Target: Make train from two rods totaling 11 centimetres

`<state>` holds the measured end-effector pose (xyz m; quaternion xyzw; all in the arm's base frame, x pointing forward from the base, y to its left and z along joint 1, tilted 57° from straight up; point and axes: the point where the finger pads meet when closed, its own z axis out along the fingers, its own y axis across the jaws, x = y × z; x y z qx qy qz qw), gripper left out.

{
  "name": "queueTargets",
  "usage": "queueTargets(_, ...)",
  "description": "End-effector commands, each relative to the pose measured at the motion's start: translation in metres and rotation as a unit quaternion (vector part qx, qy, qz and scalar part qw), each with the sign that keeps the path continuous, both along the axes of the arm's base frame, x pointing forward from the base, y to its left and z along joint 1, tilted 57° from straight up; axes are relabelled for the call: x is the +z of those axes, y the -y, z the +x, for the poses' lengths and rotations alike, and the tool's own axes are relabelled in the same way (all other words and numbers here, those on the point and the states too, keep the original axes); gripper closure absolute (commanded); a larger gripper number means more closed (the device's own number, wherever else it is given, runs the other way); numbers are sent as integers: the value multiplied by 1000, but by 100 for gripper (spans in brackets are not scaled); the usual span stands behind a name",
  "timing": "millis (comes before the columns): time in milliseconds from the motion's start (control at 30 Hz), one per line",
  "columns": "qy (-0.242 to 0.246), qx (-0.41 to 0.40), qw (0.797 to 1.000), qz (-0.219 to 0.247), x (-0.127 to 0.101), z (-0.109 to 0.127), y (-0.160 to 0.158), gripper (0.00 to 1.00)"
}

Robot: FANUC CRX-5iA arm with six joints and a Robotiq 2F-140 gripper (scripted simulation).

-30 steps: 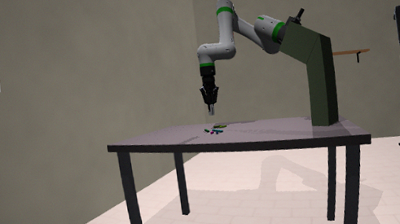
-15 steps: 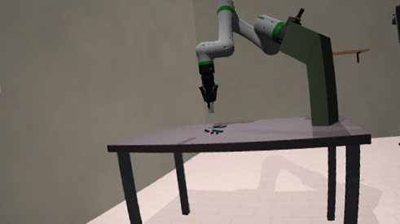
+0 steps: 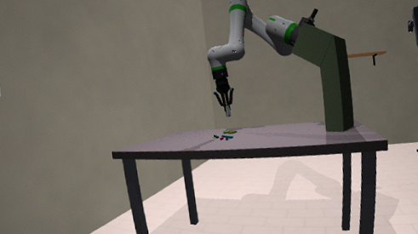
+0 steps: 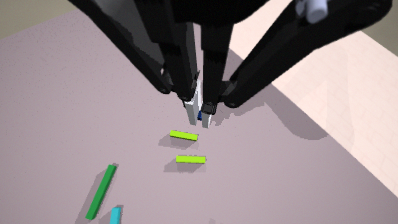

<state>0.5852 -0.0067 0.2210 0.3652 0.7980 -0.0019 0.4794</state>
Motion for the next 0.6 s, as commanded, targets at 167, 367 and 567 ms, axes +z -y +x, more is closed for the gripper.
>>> queueTargets(167, 41, -130, 987, 81, 21, -20, 85, 97)
queueTargets(367, 75, -223, 962, 139, 32, -45, 143, 97)
queueTargets(567, 113, -316, 921, 196, 40, -78, 198, 97)
